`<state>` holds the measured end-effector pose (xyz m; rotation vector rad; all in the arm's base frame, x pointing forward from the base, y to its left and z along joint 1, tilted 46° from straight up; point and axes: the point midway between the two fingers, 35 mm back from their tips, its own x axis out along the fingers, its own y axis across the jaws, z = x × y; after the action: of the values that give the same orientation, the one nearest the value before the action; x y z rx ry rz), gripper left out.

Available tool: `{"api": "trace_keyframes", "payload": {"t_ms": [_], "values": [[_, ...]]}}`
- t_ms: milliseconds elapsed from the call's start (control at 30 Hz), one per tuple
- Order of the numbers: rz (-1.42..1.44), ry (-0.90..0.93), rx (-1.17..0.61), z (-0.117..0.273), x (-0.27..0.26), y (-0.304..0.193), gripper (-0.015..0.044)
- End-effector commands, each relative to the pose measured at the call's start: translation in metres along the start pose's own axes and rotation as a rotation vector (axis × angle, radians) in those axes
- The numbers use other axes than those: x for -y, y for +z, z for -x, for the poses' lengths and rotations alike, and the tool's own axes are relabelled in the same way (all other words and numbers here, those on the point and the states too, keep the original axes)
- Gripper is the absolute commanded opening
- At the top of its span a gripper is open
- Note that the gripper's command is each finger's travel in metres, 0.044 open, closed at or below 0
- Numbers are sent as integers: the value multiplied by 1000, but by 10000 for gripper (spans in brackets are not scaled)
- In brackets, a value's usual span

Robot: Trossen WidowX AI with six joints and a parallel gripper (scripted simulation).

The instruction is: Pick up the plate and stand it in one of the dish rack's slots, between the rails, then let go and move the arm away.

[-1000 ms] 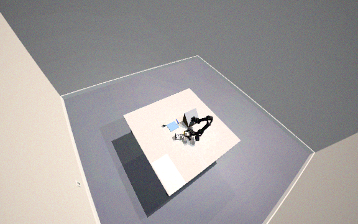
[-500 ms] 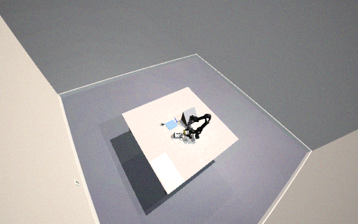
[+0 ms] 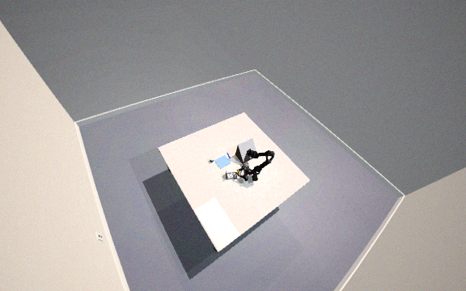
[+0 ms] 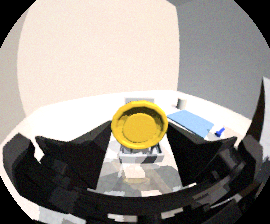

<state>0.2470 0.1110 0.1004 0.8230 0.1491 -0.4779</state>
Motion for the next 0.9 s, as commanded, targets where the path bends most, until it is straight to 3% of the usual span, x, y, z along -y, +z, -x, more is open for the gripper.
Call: {"api": "trace_keyframes", "payload": {"t_ms": [0,867], "values": [[8,-4,0,-7,4,-8,0],[-20,10,6,-29,8,-9,0]]}}
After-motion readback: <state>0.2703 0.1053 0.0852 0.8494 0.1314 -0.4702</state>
